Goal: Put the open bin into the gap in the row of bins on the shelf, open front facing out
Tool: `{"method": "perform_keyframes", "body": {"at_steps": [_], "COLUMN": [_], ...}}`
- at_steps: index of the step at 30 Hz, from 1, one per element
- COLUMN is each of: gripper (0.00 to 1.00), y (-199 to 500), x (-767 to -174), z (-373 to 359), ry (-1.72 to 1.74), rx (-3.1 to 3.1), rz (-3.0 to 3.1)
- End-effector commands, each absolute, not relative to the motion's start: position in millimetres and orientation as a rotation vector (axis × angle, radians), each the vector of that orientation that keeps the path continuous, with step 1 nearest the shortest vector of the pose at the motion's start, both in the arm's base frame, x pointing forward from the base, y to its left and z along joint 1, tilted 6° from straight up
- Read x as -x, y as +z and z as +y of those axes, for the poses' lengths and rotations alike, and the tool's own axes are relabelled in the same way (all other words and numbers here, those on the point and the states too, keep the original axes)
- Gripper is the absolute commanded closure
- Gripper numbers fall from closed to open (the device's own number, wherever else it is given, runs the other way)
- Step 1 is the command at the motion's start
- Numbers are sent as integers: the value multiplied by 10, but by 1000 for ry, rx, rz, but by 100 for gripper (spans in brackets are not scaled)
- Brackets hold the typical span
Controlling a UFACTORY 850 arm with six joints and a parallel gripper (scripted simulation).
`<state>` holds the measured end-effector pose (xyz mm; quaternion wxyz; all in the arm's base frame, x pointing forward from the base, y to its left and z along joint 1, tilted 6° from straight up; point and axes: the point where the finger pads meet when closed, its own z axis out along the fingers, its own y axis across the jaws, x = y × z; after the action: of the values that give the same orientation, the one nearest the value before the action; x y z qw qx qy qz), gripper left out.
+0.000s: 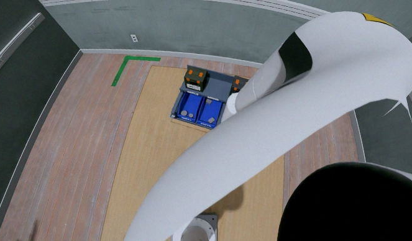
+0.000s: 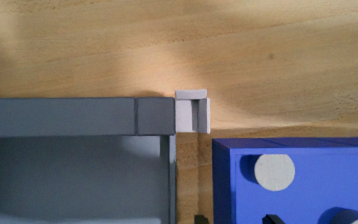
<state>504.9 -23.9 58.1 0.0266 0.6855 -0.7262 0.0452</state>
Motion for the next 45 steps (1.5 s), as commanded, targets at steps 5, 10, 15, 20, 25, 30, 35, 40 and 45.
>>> {"method": "perform_keyframes", "body": {"at_steps": [5, 10, 15, 20, 25, 30, 35, 40, 45], "gripper": [66, 66, 66, 66, 66, 66, 66, 66, 66], "y": [527, 487, 487, 469, 390, 390, 390, 375, 372], "x": [-5060, -5061, -5061, -5062, -5063, -5063, -5063, -5063, -5063], "z": [-245, -250, -250, -252, -260, -260, -260, -262, -262], "ry": [142, 142, 142, 142, 142, 142, 142, 142, 142], "rx": [-2119, -2119, -2119, -2119, -2119, -2119, -2119, -2119, -2119], "rz": [-2244, -2244, -2244, -2244, -2244, -2244, -2244, -2244, -2244]}}
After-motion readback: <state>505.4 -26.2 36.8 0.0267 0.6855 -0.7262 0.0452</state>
